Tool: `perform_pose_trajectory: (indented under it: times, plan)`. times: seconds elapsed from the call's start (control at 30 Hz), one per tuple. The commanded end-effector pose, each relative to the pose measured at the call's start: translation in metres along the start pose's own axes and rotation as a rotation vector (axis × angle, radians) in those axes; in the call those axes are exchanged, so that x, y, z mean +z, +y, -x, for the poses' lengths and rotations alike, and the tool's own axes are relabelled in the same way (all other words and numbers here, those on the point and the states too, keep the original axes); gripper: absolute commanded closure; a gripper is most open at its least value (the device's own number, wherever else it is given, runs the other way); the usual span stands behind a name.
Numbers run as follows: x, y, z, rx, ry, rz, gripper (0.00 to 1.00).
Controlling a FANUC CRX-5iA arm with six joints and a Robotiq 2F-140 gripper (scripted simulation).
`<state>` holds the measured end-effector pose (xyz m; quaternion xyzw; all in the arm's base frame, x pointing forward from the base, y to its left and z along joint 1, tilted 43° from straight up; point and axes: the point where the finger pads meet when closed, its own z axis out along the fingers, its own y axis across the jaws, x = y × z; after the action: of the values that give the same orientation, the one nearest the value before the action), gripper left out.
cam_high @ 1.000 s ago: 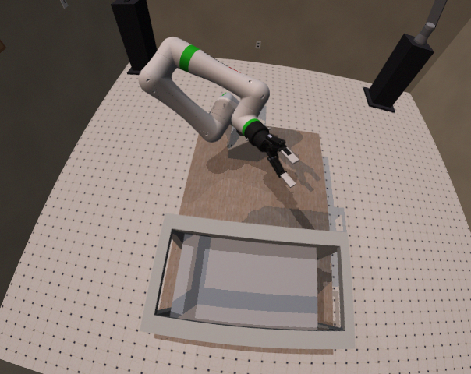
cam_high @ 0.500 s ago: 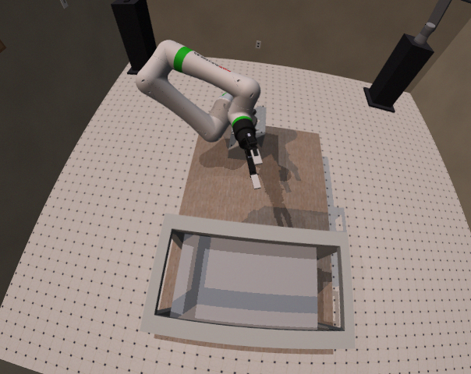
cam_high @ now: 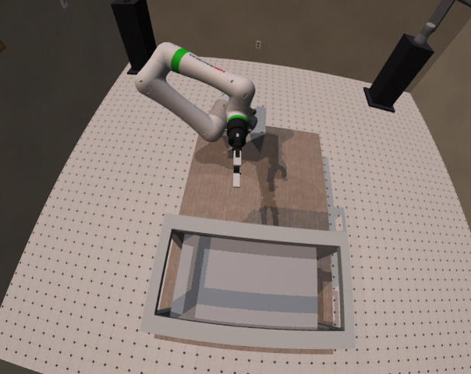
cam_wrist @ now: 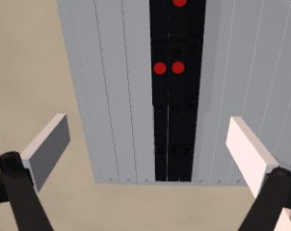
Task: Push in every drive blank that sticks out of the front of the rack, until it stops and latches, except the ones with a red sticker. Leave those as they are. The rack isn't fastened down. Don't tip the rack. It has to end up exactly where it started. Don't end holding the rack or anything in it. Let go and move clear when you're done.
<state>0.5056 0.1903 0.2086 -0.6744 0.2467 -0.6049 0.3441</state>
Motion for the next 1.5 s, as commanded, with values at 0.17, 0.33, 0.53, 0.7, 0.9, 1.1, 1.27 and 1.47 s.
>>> perform_pose_trajectory:
  times: [0.17,0.33,0.53,0.7,0.9,1.1,1.27,1.47]
  plan:
    - [-0.007,0.009,-0.018,-0.021,0.045,0.021,0.00]
    - [-0.011,0.015,-0.028,-0.033,0.068,0.033,0.00]
    - [-0.014,0.018,-0.034,-0.040,0.083,0.041,0.00]
    - [-0.015,0.019,-0.035,-0.042,0.087,0.043,0.00]
    - [-0.015,0.020,-0.036,-0.043,0.089,0.045,0.00]
    - [-0.015,0.020,-0.036,-0.043,0.089,0.045,0.00]
    - [-0.015,0.020,-0.036,-0.043,0.089,0.045,0.00]
    - [-0.015,0.020,-0.036,-0.043,0.089,0.045,0.00]
